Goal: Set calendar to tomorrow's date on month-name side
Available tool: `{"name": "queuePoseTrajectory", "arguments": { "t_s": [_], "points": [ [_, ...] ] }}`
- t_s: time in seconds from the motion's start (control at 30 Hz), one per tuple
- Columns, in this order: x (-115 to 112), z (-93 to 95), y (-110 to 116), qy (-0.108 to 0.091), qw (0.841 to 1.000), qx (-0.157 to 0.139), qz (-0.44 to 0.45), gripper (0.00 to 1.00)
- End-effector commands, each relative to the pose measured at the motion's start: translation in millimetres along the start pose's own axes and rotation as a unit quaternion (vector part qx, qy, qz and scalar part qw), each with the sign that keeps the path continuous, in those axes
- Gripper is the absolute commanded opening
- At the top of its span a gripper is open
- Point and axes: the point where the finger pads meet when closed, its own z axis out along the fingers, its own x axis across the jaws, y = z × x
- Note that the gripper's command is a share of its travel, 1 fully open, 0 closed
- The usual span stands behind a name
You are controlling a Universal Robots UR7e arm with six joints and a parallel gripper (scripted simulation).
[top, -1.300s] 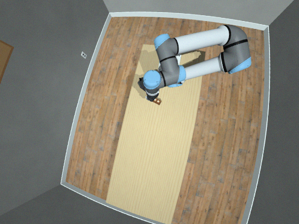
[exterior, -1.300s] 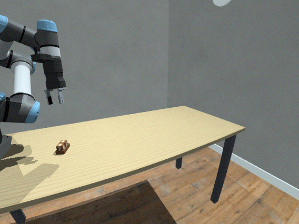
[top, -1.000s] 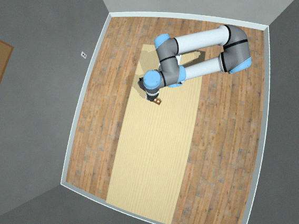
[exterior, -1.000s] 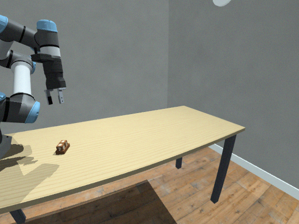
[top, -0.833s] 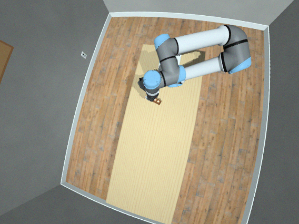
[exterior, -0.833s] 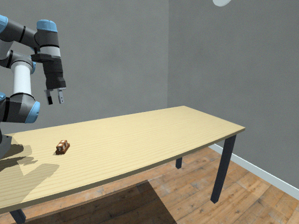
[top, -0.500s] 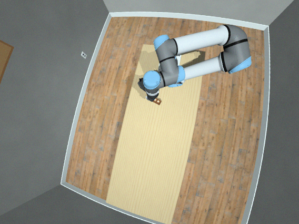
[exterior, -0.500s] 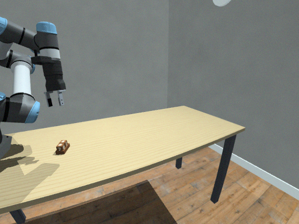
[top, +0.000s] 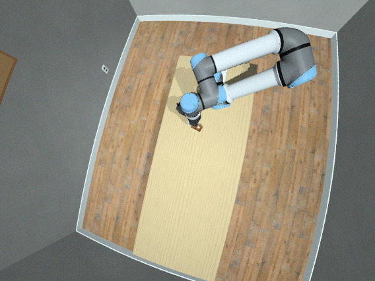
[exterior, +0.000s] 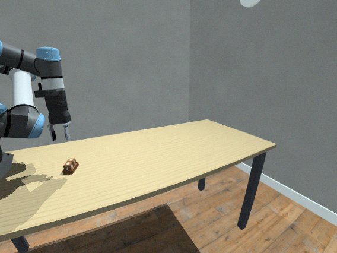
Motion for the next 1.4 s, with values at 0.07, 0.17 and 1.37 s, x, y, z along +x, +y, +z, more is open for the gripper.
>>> {"name": "queuePoseTrajectory", "arguments": {
  "t_s": [0.07, 0.17, 1.37],
  "points": [
    [-1, 3.4, -1, 0.001, 1.000, 0.001, -0.003, 1.00],
    [-1, 3.4, -1, 0.001, 1.000, 0.001, -0.003, 1.00],
    [0, 51.0, -2, 0.001, 1.000, 0.001, -0.003, 0.87]
  ]
}}
